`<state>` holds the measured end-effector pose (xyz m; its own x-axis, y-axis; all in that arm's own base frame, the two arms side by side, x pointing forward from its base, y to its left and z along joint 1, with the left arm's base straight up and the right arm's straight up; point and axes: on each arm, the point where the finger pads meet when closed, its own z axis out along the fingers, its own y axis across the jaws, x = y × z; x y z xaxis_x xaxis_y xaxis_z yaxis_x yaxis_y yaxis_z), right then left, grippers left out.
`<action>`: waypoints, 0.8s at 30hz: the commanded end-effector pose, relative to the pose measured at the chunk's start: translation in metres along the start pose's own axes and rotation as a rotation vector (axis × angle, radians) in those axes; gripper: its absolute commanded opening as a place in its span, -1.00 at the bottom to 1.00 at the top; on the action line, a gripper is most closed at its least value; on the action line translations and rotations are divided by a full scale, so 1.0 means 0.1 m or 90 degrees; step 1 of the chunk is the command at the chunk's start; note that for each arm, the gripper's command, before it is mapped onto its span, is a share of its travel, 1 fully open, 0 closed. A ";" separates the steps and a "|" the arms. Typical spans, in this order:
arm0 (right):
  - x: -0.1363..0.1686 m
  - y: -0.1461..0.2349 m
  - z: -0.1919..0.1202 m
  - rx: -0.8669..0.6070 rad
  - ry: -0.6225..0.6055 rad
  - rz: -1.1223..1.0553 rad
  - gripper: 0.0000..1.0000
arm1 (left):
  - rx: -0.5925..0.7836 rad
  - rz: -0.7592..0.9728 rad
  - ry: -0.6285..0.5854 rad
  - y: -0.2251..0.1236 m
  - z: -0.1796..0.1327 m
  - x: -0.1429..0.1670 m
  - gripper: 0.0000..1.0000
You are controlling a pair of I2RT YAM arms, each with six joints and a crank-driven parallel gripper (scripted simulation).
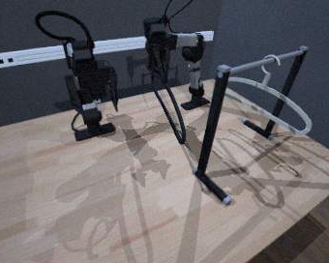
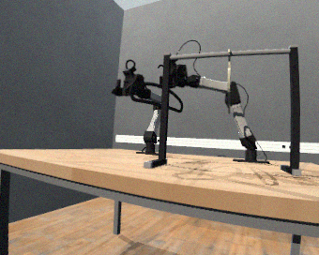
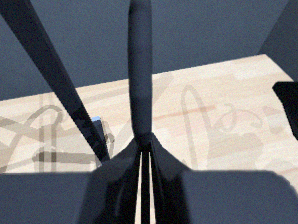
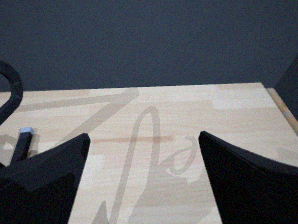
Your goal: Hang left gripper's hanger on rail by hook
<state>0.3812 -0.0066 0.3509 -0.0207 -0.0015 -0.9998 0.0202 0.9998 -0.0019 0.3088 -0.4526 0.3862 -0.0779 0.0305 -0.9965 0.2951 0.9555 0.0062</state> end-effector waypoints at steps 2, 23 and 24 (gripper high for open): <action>-0.04 0.00 -0.01 0.001 -0.007 -0.001 1.00 | 0.002 -0.029 -0.022 0.07 -0.07 -0.23 -1.00; -0.04 0.27 -0.04 -0.045 0.033 -0.002 1.00 | -0.012 -0.050 -0.025 0.35 -0.59 -0.09 -0.97; -0.05 0.34 -0.05 -0.056 0.039 -0.003 1.00 | -0.012 -0.049 -0.024 0.39 -0.64 -0.07 -0.97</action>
<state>0.3796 0.0101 0.3495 -0.0557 -0.0035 -0.9984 -0.0220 0.9998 -0.0023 0.2770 -0.4205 0.3693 -0.1017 0.0588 -0.9931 0.2855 0.9580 0.0274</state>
